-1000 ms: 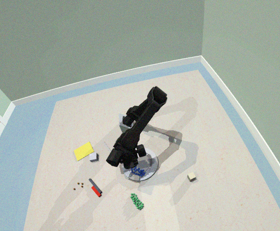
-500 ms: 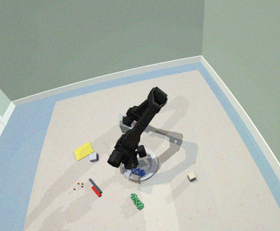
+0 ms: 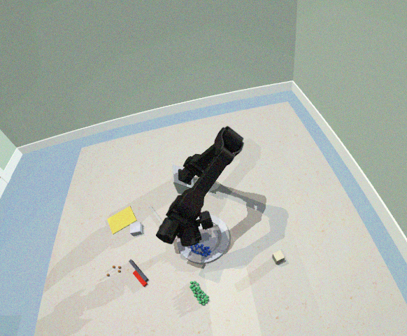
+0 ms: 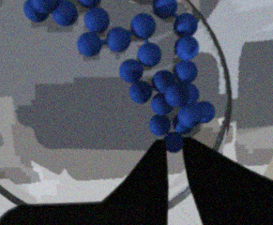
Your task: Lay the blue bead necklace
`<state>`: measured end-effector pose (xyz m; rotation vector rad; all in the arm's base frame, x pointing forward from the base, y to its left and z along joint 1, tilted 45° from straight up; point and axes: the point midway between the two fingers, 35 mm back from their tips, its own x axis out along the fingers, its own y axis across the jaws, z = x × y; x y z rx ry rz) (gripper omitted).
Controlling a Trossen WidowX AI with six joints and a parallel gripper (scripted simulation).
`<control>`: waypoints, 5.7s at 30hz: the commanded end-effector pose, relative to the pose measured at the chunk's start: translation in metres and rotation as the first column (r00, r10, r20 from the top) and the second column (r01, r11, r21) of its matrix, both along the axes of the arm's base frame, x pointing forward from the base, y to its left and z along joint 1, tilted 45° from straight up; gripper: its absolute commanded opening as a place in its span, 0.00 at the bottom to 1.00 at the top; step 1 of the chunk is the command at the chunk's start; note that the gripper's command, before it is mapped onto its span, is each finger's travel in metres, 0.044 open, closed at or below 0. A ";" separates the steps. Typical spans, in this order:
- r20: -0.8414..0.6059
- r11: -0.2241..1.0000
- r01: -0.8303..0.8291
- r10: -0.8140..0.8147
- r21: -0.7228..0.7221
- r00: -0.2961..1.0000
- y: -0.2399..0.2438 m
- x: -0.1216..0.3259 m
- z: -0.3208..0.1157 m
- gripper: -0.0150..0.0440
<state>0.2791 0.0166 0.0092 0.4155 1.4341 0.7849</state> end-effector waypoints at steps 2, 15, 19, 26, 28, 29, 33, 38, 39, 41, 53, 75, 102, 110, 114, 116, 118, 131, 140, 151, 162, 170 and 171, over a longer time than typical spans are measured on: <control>0.000 1.000 0.000 0.000 0.000 1.000 0.000 0.000 0.000 0.25; -0.007 1.000 0.003 -0.003 0.006 1.000 -0.009 -0.001 0.009 0.25; -0.007 1.000 0.004 -0.004 0.007 1.000 -0.009 -0.001 0.010 0.25; -0.007 1.000 0.004 -0.004 0.006 1.000 -0.021 -0.008 -0.002 0.25; -0.007 1.000 0.004 -0.004 0.006 1.000 -0.023 -0.008 -0.003 0.25; -0.007 1.000 0.004 -0.004 0.006 1.000 -0.023 -0.008 -0.003 0.25; -0.007 1.000 0.004 -0.004 0.006 1.000 -0.022 -0.008 -0.004 0.25; -0.007 1.000 0.004 -0.004 0.006 1.000 -0.017 -0.009 -0.009 0.25; -0.007 1.000 0.004 -0.004 0.006 1.000 -0.016 -0.009 -0.010 0.25; -0.007 1.000 0.004 -0.004 0.006 1.000 -0.013 -0.009 -0.012 0.25; 0.001 1.000 0.003 -0.003 -0.001 1.000 -0.015 -0.007 -0.013 0.43; -0.007 1.000 0.004 -0.004 0.006 1.000 -0.023 -0.009 -0.003 1.00; 0.336 0.938 -0.345 0.334 -0.031 0.881 -0.019 0.046 0.023 0.90; 0.342 0.939 -0.341 0.334 -0.042 0.878 -0.018 0.047 0.020 0.90; 0.341 0.939 -0.342 0.334 -0.040 0.879 -0.014 0.047 0.016 0.90; 0.340 0.939 -0.342 0.334 -0.038 0.879 -0.011 0.047 0.013 0.90; 0.340 0.939 -0.342 0.334 -0.037 0.879 -0.009 0.046 0.011 0.90; 0.336 0.938 -0.345 0.334 -0.029 0.881 0.005 0.044 -0.001 0.90; 0.340 0.937 -0.348 0.340 -0.039 0.877 0.003 0.046 0.000 0.63; 0.340 0.937 -0.348 0.340 -0.039 0.877 0.003 0.046 0.000 0.47; 0.340 0.937 -0.348 0.340 -0.039 0.877 0.003 0.046 0.000 0.35; 0.340 0.937 -0.348 0.340 -0.039 0.877 0.003 0.046 0.000 0.26; 0.340 0.937 -0.348 0.340 -0.039 0.877 0.003 0.046 0.000 0.25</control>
